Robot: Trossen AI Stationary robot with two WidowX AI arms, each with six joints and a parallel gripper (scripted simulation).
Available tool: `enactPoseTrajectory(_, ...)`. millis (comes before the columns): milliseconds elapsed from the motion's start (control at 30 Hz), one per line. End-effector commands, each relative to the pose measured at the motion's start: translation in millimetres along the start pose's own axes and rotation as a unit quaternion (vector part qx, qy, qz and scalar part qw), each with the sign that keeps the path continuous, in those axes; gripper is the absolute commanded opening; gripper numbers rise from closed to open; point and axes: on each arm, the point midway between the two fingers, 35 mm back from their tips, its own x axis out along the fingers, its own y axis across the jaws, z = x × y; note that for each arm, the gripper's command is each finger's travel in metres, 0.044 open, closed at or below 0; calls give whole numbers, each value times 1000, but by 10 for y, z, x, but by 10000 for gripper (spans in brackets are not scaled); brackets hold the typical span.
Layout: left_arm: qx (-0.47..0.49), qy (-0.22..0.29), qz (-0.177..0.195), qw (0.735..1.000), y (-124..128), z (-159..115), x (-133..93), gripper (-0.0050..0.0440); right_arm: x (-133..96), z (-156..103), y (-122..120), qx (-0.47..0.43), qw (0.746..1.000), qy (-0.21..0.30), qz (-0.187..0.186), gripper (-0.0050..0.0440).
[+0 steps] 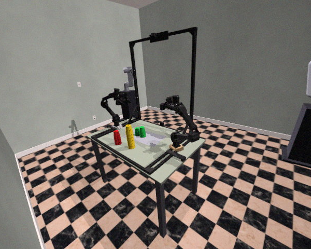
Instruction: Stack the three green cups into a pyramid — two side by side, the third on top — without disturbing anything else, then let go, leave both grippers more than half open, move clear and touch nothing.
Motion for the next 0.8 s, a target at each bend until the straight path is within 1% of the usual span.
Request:
enactPoseTrajectory(0, 2, -1, 1, 1000, 1, 11, -1, 0, -463, 93, 7, -2, 997, -83, 2, 440)
enactPoseTrajectory(33, 2, -1, 1, 1000, 1, 11, -1, 0, -588, 114, 7, -2, 994, -105, 2, 440)
enactPoseTrajectory(100, 2, -1, 1, 1000, 1, 11, -1, 0, -588, 114, 7, -2, 994, -105, 2, 440)
enactPoseTrajectory(167, 2, -1, 1, 1000, 1, 11, -1, 0, -816, 140, 8, -3, 989, -145, 2, 440)
enactPoseTrajectory(200, 2, -1, 1, 1000, 1, 11, -1, 0, -877, 144, 9, -3, 988, -156, 2, 440)
enactPoseTrajectory(300, 2, -1, 1, 1000, 1, 11, -1, 0, -898, 145, 9, -3, 987, -160, 2, 440)
enactPoseTrajectory(367, 2, -1, 1, 1000, 1, 11, -1, 0, -850, 129, 9, -9, 989, -150, 1, 440)
enactPoseTrajectory(400, 2, -1, 1, 1000, 1, 11, -1, 0, -791, 108, 8, -18, 990, -137, 1, 440)
enactPoseTrajectory(467, 2, -1, 1, 1000, 1, 11, -1, 0, -609, 34, -3, -42, 995, -96, 1, 440)
enactPoseTrajectory(600, 2, -1, 1, 1000, 1, 11, -1, 0, -124, -243, -115, -87, 996, 24, 14, 440)
enactPoseTrajectory(667, 2, -1, 1, 1000, 1, 11, -1, 0, -124, -243, -115, -87, 996, 24, 14, 440)
enactPoseTrajectory(767, 2, -1, 1, 1000, 1, 11, -1, 0, 174, -496, -248, -101, 988, 107, 37, 440)
